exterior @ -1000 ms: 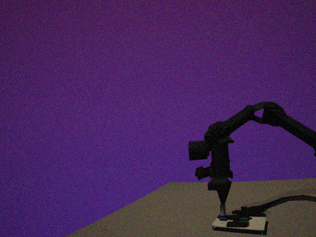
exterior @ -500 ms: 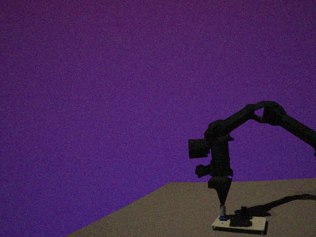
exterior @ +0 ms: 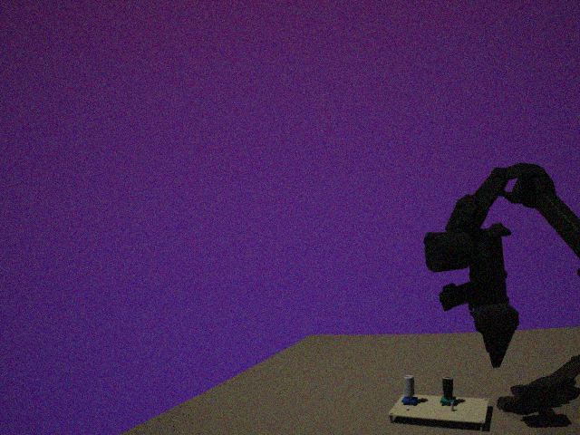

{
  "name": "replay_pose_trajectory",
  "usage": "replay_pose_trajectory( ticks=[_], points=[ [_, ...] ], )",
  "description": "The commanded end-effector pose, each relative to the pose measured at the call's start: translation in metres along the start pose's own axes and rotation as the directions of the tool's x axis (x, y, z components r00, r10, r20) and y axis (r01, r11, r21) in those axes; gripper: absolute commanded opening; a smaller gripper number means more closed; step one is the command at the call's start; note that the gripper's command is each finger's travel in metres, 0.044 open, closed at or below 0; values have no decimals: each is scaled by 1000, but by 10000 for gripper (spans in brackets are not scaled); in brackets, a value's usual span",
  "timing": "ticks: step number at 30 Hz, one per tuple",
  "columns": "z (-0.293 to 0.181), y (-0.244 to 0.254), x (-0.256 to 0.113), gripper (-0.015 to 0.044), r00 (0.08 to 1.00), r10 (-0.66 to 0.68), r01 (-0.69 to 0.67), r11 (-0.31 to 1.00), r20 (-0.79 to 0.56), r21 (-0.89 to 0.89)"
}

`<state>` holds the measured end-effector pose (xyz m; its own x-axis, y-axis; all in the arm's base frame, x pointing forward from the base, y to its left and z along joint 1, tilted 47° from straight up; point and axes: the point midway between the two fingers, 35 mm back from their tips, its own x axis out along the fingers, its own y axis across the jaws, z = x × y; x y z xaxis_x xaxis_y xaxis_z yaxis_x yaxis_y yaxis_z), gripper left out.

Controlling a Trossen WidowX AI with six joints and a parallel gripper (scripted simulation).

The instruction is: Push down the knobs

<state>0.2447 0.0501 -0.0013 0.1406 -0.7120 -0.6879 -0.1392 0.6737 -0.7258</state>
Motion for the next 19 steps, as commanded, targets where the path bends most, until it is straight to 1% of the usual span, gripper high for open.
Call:
replay_pose_trajectory(
  ticks=[1, 3, 19],
  points=[
    [-42, -2, 2, 440, 1000, 0, 0, 1000, 6, 17],
    [-50, -3, 3, 440, 1000, -1, 1, 1000, 6, 18],
    [-50, -3, 3, 440, 1000, -1, 1, 1000, 6, 18]
  ],
)
